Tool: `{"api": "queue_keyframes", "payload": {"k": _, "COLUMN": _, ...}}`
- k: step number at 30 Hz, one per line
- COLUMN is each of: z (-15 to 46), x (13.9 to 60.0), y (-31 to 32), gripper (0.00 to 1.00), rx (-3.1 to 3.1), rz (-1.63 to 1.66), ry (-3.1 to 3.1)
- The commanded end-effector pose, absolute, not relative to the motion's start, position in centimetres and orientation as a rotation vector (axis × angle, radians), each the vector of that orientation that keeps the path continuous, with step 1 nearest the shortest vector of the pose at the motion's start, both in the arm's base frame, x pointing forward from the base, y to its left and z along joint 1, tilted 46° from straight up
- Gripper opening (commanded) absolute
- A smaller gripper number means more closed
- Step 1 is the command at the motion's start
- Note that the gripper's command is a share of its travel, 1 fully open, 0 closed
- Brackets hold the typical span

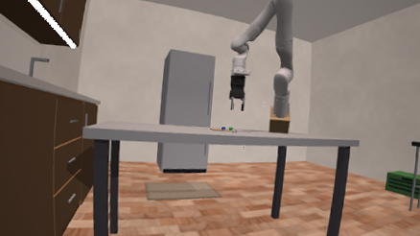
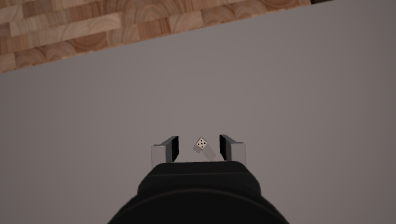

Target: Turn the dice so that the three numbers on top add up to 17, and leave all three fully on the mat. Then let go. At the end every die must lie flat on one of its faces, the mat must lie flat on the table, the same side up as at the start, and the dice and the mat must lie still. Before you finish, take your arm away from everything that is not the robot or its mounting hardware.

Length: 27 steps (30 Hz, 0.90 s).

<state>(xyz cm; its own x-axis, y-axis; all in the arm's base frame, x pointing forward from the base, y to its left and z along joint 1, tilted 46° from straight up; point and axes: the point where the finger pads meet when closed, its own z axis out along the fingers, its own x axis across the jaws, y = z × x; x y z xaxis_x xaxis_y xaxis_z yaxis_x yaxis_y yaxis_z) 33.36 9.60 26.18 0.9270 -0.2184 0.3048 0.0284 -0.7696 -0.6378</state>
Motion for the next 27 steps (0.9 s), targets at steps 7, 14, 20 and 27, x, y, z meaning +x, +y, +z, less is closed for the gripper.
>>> {"api": "queue_keyframes", "payload": {"k": 7, "z": 25.9, "x": 33.2, "y": 9.9, "gripper": 1.00, "rx": -2.428, "rz": -0.560, "ry": -0.081}}
{"api": "queue_keyframes", "payload": {"k": 14, "z": 25.5, "x": 33.0, "y": 10.3, "gripper": 1.00, "rx": -2.435, "rz": -0.662, "ry": -0.370}}
{"api": "queue_keyframes", "payload": {"k": 20, "z": 25.1, "x": 32.9, "y": 10.5, "gripper": 1.00, "rx": -2.415, "rz": -0.752, "ry": -0.642}}
{"api": "queue_keyframes", "payload": {"k": 27, "z": 24.7, "x": 32.8, "y": 10.6, "gripper": 1.00, "rx": -2.377, "rz": -0.827, "ry": -0.879}}
